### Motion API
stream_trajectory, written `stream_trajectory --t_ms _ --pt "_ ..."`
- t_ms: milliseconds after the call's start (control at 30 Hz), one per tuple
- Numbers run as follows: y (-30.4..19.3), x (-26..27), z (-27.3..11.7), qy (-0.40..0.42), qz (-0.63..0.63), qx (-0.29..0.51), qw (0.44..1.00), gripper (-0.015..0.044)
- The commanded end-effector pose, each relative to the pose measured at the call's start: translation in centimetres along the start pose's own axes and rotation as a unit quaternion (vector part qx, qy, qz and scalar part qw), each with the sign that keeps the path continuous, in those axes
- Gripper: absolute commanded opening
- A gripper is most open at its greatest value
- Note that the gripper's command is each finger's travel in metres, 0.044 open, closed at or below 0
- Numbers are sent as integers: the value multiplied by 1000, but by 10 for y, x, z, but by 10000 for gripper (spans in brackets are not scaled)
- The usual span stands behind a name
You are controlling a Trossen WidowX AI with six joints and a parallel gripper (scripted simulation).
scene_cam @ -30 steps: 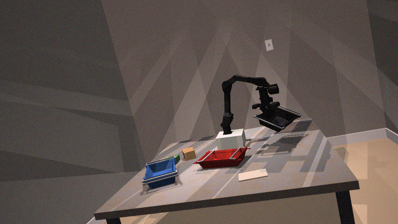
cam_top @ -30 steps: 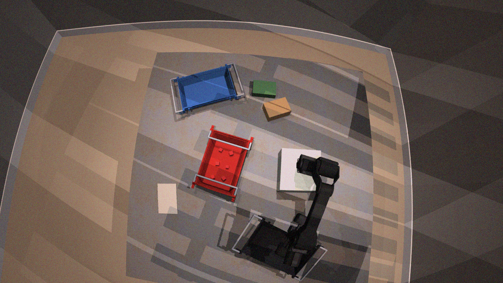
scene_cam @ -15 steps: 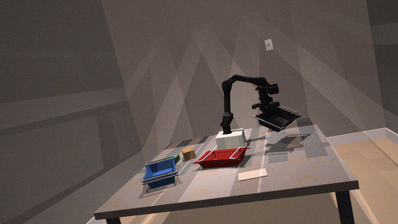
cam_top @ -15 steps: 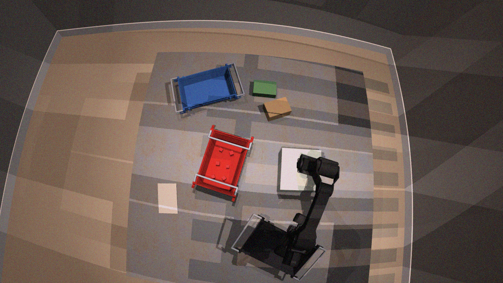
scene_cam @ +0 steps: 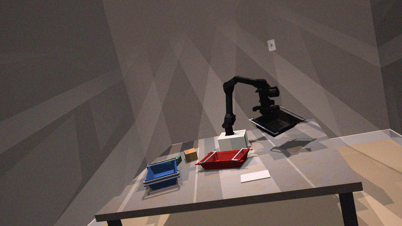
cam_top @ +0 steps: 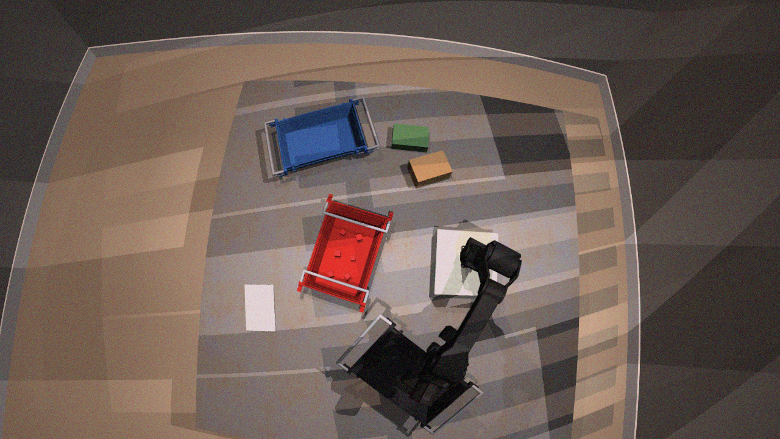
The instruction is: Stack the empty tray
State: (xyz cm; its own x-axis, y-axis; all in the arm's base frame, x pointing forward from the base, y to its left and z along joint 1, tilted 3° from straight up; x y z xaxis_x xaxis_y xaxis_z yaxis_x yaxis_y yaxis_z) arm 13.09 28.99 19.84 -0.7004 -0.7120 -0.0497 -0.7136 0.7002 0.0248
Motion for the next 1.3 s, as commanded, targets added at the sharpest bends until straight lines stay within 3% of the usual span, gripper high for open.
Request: stream_trajectory --t_ms 0,1267 --pt "-14 -7 -6 -12 23 -5 1000 0" --pt "-157 -20 -4 -10 247 2 969 0"
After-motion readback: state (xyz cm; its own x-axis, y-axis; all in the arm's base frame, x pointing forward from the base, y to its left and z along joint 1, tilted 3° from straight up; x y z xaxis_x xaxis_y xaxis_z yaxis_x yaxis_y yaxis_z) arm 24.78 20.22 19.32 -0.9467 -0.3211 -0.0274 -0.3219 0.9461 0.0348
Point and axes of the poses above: the point midway between the two fingers, 35 mm back from their tips, its own z axis out along the fingers, its own x axis across the jaws, y = z × x, the point moved 6 cm from there along -z, back along the fingers, and after that the axes turned 7 degrees about z, right-handed, at the moved point
